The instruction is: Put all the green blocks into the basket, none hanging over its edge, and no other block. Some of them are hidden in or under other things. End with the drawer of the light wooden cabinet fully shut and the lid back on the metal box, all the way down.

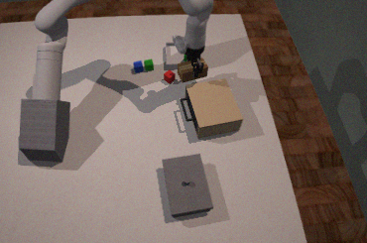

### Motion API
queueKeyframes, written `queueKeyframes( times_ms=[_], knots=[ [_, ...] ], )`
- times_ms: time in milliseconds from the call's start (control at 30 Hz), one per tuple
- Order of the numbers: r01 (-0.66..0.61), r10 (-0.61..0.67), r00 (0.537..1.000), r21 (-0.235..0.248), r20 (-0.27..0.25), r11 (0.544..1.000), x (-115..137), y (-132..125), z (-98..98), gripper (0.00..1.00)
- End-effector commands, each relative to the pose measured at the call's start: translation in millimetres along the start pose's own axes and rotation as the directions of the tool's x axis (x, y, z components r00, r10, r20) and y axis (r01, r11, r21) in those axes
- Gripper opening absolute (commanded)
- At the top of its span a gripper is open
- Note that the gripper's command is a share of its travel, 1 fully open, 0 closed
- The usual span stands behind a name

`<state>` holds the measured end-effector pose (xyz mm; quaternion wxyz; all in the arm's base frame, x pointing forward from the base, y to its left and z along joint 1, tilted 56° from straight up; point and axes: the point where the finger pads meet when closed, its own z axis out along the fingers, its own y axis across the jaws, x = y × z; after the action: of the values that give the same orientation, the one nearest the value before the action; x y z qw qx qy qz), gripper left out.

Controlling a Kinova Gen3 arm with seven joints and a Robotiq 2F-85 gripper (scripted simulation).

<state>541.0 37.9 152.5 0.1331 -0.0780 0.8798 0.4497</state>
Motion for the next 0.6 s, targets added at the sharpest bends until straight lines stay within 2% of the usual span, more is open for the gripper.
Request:
queueKeyframes(
  times_ms=[0,567],
  knots=[
    [0.000,0.000,1.000,0.001,0.002,1.000,-1,0,5.0,0.67],
    [0.000,0.000,1.000,0.001,0.002,1.000,-1,-1,34.6,0.67]
  ],
)
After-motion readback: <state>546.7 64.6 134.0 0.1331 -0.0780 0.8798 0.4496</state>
